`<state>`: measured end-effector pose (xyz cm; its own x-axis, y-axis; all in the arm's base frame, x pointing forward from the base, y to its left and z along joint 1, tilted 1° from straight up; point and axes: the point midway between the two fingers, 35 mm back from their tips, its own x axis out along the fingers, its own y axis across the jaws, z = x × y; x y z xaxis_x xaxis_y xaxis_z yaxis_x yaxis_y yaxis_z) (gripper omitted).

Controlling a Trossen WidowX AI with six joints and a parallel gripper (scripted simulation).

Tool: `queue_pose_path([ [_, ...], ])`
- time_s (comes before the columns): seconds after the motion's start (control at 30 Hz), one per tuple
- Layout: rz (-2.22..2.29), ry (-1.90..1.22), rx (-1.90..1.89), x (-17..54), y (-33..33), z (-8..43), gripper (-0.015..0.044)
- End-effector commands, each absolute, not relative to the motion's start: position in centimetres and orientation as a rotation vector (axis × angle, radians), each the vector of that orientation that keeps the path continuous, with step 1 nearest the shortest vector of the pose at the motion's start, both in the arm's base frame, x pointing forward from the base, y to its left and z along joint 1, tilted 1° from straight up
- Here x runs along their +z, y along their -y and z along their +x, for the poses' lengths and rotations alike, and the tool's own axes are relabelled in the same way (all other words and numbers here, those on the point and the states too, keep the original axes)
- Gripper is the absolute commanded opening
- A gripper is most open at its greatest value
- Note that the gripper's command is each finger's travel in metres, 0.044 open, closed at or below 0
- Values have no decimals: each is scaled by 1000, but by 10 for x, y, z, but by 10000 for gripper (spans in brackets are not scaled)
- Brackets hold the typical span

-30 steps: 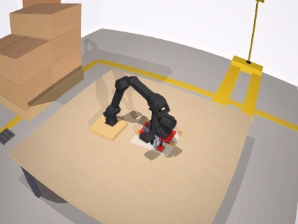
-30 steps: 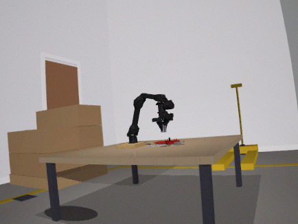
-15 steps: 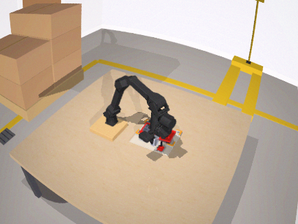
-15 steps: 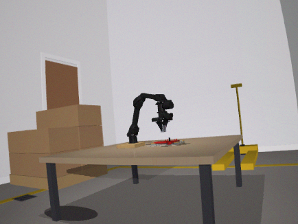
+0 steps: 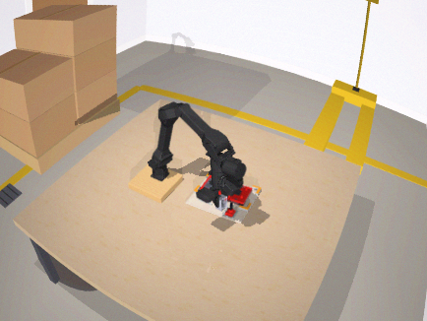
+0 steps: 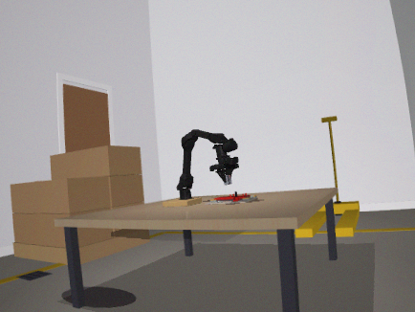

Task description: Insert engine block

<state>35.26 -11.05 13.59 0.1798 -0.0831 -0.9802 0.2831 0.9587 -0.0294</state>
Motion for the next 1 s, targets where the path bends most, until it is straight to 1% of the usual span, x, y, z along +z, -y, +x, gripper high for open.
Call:
queue_pose_path([
  [0.0,156,-1261,-258,136,108,348,0],
  [0.47,90,-812,-275,127,105,334,0],
  [0.97,89,-806,-276,99,107,336,0],
])
